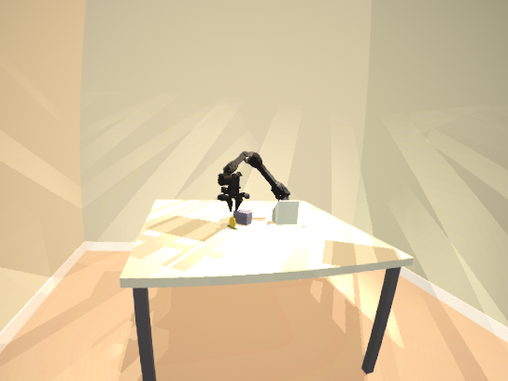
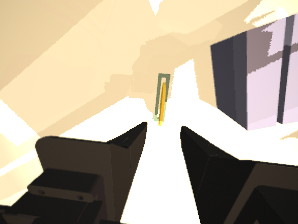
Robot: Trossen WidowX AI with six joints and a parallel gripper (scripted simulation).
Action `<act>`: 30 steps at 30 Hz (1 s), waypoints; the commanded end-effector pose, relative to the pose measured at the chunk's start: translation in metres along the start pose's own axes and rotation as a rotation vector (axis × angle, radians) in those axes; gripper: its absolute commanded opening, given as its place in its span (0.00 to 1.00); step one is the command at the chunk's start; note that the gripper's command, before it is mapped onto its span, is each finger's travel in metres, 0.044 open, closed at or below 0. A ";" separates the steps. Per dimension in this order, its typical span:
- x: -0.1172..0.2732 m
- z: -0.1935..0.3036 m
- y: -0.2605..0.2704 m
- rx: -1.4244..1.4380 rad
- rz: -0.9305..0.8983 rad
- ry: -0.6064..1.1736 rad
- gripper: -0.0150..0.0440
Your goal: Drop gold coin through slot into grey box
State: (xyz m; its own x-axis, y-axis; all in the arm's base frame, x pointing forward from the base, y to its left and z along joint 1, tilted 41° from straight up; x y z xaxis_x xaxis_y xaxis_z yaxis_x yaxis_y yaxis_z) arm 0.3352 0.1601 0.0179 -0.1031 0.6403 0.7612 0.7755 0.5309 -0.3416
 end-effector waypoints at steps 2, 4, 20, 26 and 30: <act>-0.013 -0.001 0.000 0.000 -0.009 -0.009 0.53; -0.018 -0.001 0.000 0.000 -0.009 -0.009 0.53; -0.040 -0.002 0.002 0.001 -0.010 -0.008 0.53; -0.049 -0.002 0.002 0.001 -0.010 -0.009 0.53; -0.056 -0.002 0.002 0.002 -0.009 -0.009 0.53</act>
State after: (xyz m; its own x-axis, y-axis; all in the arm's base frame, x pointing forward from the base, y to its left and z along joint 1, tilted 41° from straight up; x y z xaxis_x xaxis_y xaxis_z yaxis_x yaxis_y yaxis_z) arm 0.3429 0.1280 -0.0202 -0.1119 0.6366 0.7630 0.7757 0.5359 -0.3334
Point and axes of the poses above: the point midway between the two fingers, 35 mm back from their tips, its own x axis back along the fingers, its own y axis across the jaws, z = x × y, the point moved 6 cm from there along x, back along the fingers, and after that the axes turned 12 degrees about x, right-handed, at the moved point
